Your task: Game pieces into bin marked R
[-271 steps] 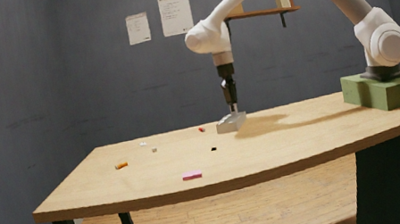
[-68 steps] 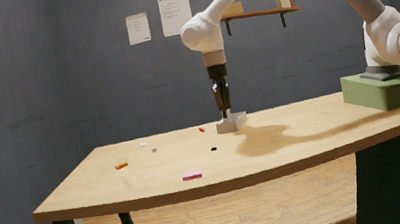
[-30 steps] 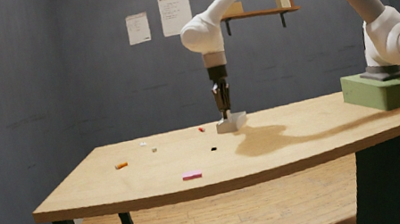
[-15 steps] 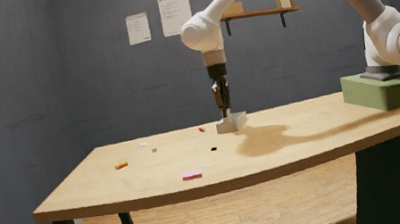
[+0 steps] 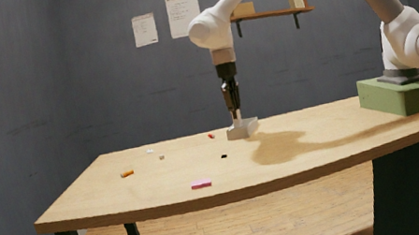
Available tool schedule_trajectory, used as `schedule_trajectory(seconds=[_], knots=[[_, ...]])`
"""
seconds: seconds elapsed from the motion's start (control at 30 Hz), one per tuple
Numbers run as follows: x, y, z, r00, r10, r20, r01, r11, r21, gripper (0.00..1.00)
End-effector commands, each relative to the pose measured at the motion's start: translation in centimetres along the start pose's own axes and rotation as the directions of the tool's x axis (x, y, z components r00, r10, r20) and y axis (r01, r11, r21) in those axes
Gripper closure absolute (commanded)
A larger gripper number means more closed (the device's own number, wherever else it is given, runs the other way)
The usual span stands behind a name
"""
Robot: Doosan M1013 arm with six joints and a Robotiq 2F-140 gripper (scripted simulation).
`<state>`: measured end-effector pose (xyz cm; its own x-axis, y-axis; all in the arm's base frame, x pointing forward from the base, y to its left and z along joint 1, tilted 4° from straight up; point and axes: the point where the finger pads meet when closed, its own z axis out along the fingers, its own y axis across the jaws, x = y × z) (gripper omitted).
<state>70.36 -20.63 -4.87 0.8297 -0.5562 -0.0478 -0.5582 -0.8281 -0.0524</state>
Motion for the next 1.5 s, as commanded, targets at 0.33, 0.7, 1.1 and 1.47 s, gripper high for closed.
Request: schedule_trajectory(seconds=[0.33,0.7,1.1,1.47], knots=[[0.1,0.0,-2.9,1.0,0.0,-0.001,0.0,1.0,0.001,0.85],[0.0,0.0,-10.4,1.0,0.0,-0.001,0.0,1.0,0.001,0.85],[0.0,0.0,-14.7,1.0,0.0,-0.001,0.0,1.0,0.001,0.85],[6.8,-2.3,-12.5,0.927,0.375,-0.001,-0.375,0.927,0.004,0.68]])
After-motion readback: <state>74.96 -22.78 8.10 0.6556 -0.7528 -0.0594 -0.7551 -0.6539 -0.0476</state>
